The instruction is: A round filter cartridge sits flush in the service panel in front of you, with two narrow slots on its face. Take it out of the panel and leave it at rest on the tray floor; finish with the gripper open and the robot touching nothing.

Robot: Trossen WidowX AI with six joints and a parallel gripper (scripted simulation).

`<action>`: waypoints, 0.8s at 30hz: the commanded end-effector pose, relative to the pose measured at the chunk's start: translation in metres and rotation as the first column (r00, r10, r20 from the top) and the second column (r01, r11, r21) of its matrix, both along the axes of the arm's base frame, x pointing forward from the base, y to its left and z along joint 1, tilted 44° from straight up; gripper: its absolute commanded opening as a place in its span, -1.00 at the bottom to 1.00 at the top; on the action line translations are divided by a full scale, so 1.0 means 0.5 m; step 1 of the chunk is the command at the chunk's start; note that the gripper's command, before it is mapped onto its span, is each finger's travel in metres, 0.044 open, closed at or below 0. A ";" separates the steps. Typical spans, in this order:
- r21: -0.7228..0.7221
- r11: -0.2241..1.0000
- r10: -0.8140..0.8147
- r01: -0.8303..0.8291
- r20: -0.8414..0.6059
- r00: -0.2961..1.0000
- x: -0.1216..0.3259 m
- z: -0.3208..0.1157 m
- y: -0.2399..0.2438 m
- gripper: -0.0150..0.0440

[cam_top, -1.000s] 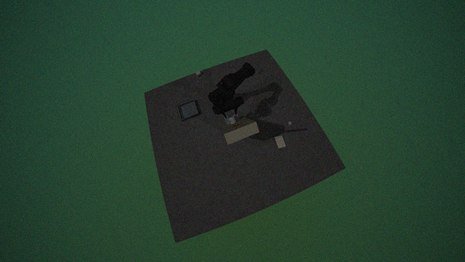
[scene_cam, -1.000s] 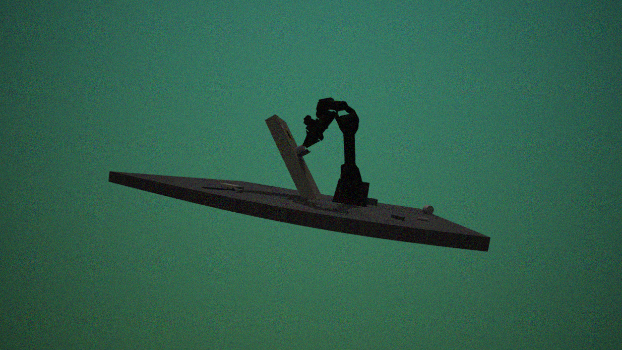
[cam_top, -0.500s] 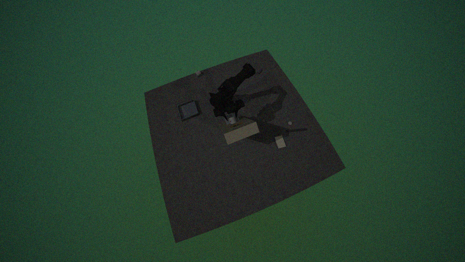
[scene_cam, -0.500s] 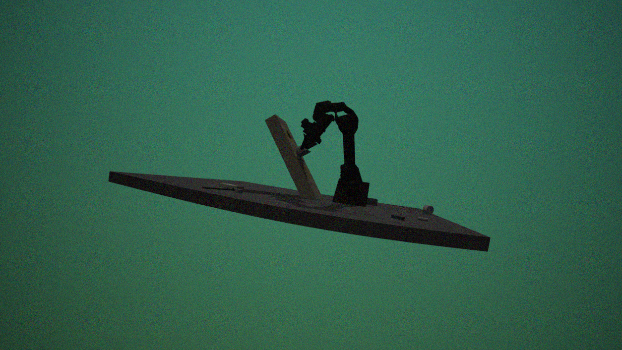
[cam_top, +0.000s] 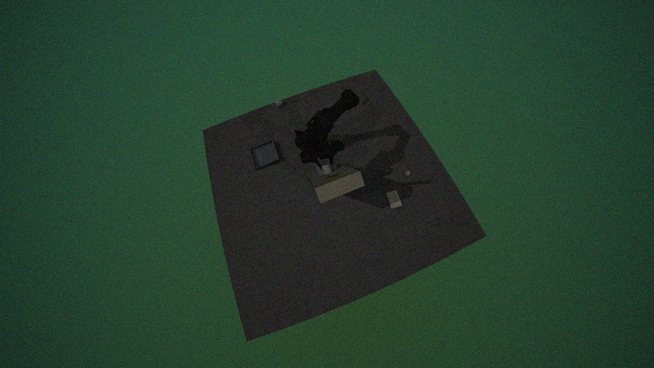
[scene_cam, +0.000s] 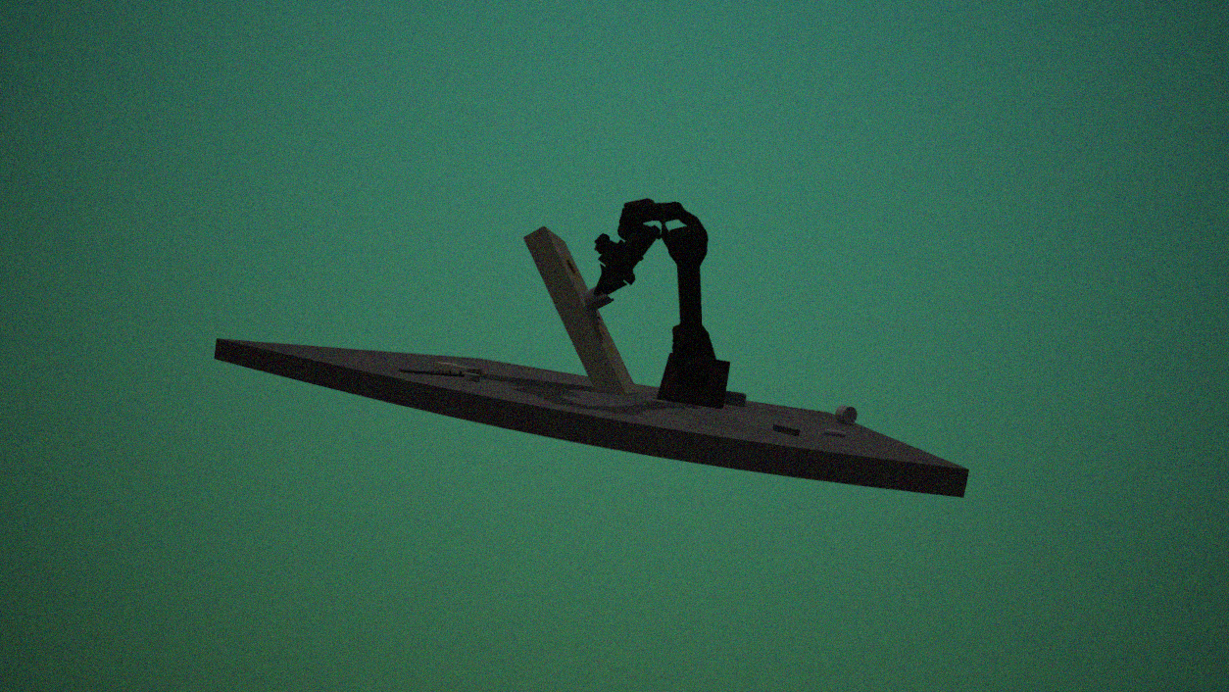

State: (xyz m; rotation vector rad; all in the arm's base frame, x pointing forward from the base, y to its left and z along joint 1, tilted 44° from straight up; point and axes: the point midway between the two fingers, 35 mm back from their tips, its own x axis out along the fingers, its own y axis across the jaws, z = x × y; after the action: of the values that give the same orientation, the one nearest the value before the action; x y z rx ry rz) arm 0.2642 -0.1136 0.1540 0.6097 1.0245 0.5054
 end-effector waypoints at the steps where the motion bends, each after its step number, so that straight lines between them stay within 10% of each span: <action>1: -0.003 1.000 0.000 0.001 0.004 1.000 0.013 0.012 -0.011 -0.49; 24: -0.091 0.965 -0.242 0.245 0.042 0.969 -0.052 0.143 -0.134 -0.49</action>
State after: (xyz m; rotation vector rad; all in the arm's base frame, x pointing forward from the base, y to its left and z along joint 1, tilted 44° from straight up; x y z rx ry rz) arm 0.2427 -0.1751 0.2181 0.6302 0.9344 0.2778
